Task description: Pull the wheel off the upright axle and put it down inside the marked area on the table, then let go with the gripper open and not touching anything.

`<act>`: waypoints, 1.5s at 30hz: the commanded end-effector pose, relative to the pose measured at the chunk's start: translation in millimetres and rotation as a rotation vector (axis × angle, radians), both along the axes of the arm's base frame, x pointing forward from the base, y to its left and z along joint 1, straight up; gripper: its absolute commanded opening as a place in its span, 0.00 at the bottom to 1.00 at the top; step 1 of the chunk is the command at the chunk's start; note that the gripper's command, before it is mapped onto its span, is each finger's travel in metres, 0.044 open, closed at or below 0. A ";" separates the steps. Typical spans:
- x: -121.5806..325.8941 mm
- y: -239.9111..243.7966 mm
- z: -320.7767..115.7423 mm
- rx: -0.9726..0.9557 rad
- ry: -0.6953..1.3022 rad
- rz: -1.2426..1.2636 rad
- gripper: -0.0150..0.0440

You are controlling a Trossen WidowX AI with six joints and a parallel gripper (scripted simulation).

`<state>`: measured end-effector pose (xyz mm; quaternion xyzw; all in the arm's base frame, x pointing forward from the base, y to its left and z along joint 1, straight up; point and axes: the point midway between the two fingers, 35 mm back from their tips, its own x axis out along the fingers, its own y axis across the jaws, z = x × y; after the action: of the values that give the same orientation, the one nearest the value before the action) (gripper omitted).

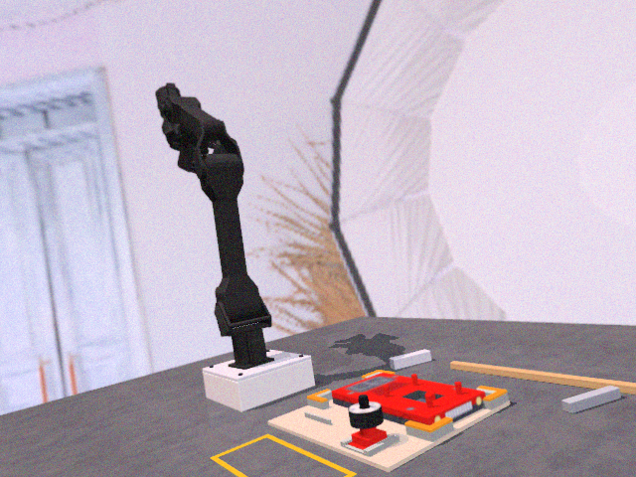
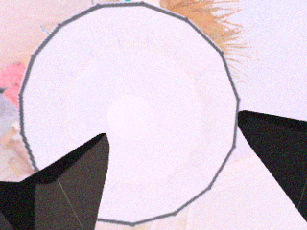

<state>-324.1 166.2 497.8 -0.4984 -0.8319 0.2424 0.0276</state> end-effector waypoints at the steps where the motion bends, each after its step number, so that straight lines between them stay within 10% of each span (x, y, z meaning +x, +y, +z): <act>1: 0.2 0.9 -0.1 -0.004 0.006 -0.002 0.89; 4: 4.4 16.9 -3.7 -0.056 0.076 -0.042 0.76; 26: 179.3 218.3 -99.5 -0.396 0.477 -0.801 0.76; 45: 419.7 252.2 -187.2 -0.495 1.014 -1.489 0.76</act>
<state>69.8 420.5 325.6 -0.7338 -0.1547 0.5199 0.4091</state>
